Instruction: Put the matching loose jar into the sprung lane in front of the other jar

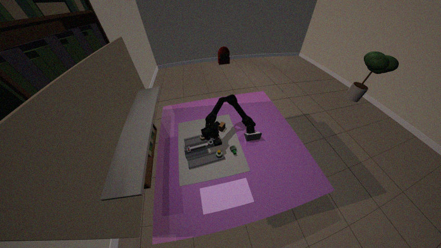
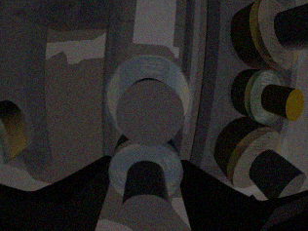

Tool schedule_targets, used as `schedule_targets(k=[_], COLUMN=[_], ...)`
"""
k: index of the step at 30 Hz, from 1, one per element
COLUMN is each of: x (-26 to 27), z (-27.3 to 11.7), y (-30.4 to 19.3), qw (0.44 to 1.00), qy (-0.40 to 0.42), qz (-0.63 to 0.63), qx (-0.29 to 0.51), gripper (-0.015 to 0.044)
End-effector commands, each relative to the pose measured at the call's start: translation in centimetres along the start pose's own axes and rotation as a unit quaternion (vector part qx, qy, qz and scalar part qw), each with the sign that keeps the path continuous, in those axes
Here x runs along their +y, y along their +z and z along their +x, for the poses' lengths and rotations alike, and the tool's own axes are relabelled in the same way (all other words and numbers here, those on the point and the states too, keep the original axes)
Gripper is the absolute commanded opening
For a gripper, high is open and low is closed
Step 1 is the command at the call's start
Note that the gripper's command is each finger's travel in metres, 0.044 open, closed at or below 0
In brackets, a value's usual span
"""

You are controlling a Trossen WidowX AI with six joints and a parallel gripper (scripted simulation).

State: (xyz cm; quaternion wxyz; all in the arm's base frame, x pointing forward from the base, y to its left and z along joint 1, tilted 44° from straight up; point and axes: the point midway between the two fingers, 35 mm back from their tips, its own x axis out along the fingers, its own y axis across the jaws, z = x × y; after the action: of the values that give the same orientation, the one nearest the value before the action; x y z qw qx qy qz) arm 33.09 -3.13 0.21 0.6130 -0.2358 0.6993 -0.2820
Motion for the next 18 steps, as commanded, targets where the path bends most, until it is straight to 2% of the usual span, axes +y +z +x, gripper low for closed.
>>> schedule_targets(k=[1,11,18], x=[0.0,0.0,0.0], z=[0.0,0.0,-1.3], y=[0.0,0.0,0.0], qw=[1.0,1.0,1.0], qy=[0.0,0.0,0.0], qz=[0.002,0.002,0.002], qx=[0.001,0.001,0.001], gripper=[0.0053,0.0308,0.0308])
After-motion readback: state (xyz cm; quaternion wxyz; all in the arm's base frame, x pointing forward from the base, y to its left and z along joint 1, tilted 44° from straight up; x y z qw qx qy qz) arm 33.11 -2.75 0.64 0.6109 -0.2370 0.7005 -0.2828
